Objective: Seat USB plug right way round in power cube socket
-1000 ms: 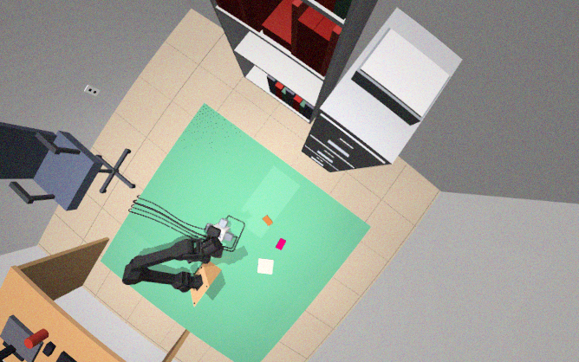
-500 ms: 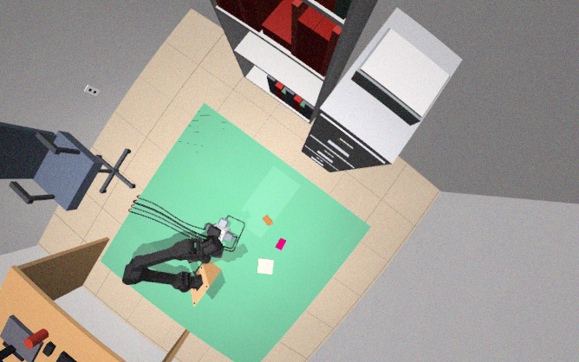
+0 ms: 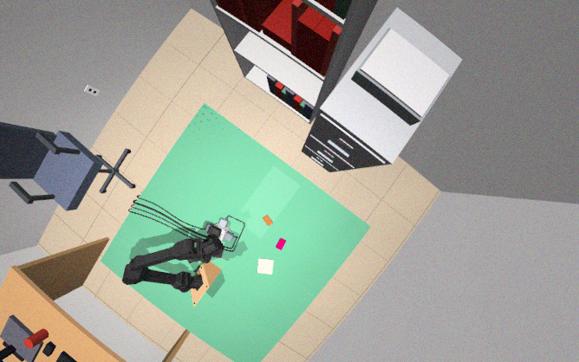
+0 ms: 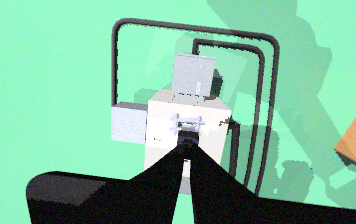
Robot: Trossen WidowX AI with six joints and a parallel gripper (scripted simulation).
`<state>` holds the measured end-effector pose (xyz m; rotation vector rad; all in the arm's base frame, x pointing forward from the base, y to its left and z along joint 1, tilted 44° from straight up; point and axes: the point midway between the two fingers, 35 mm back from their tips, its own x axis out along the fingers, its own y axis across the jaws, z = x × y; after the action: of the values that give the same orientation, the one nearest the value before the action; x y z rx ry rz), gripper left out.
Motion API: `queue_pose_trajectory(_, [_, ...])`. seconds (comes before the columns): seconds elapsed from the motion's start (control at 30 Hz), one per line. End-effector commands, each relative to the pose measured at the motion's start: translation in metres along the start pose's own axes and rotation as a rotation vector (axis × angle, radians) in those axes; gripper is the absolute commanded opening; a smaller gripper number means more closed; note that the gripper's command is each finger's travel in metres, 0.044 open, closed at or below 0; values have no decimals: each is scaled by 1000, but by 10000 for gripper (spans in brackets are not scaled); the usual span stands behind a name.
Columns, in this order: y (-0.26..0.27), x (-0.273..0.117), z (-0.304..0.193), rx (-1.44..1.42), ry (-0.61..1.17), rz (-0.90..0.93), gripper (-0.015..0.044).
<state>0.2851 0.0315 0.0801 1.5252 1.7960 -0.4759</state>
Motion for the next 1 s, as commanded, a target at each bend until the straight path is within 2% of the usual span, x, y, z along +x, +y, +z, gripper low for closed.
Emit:
queue_pose_trajectory(0.0, [0,1,0,4,2,3,0])
queue_pose_trajectory(0.97, [1,4,0,11,3,3,0])
